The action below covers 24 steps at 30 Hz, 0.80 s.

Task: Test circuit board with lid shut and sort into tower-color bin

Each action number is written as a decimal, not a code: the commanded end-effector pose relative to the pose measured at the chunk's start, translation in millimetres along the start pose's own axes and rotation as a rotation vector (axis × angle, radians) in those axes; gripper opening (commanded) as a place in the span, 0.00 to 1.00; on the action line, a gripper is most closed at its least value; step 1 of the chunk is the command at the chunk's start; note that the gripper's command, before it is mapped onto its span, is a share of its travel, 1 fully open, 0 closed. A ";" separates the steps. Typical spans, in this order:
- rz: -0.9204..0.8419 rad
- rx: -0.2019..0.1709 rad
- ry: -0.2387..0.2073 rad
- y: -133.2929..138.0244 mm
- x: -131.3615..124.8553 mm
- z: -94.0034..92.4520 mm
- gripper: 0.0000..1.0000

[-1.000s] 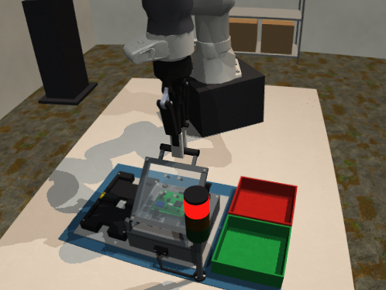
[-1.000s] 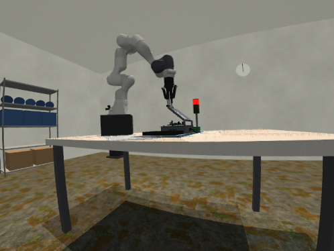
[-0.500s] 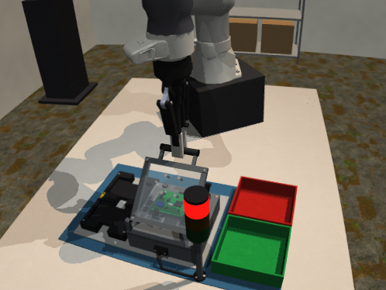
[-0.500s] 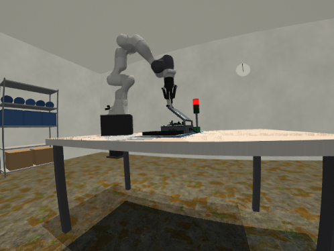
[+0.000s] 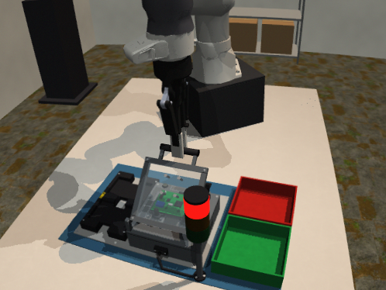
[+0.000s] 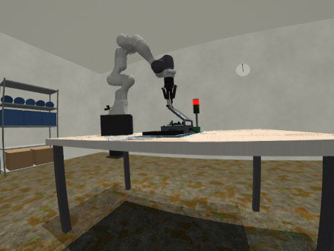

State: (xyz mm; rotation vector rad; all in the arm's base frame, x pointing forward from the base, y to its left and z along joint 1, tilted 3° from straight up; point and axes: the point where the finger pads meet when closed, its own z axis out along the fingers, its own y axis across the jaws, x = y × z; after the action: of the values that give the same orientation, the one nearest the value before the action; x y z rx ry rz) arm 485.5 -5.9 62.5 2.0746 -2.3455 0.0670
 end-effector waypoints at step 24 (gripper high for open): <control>-0.009 0.009 0.005 -4.1 -0.6 -5.2 0.16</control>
State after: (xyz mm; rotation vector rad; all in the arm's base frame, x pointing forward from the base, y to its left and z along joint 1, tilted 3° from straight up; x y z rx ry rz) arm 485.8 -5.9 62.9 2.0750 -2.3454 0.0683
